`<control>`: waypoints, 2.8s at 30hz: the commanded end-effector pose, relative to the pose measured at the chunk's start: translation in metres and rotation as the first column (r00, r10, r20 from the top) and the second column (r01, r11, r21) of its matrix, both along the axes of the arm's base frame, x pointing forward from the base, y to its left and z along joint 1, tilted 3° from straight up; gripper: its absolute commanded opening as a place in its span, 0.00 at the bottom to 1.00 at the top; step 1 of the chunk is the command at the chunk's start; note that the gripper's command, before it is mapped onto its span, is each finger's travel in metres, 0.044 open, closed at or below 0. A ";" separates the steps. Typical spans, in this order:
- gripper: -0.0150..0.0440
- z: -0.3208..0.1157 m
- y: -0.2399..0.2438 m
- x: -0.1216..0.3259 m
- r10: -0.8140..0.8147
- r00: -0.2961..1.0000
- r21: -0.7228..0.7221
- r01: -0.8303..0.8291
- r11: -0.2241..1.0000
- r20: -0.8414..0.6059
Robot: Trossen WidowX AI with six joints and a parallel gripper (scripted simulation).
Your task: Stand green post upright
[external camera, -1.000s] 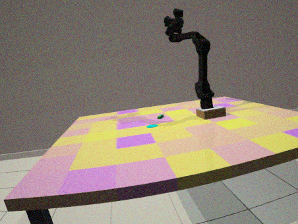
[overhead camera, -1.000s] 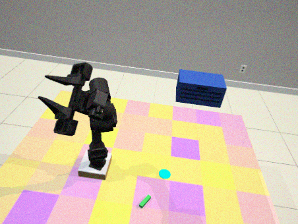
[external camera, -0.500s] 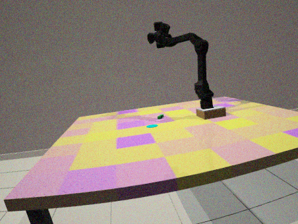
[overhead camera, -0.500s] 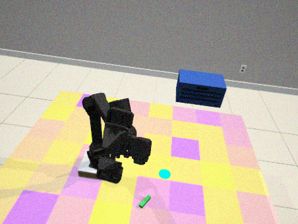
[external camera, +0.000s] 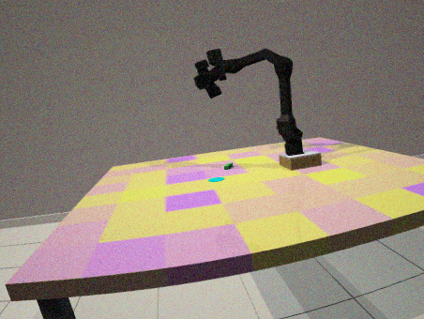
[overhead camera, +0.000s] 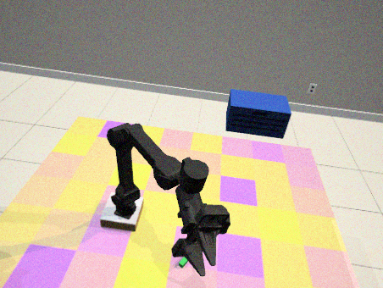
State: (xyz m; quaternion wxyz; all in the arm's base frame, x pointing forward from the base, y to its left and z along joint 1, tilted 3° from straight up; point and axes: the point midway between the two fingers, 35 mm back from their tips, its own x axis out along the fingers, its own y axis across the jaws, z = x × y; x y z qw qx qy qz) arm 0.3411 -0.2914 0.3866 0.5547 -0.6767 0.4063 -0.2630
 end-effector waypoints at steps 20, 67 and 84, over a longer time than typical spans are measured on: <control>0.65 -0.232 0.185 -0.016 0.558 0.678 0.762 0.007 0.647 -0.479; 0.29 -0.351 0.226 -0.050 0.647 0.542 0.827 0.189 0.529 -0.537; 0.29 -0.299 0.228 -0.051 0.647 0.542 0.827 0.188 0.529 -0.537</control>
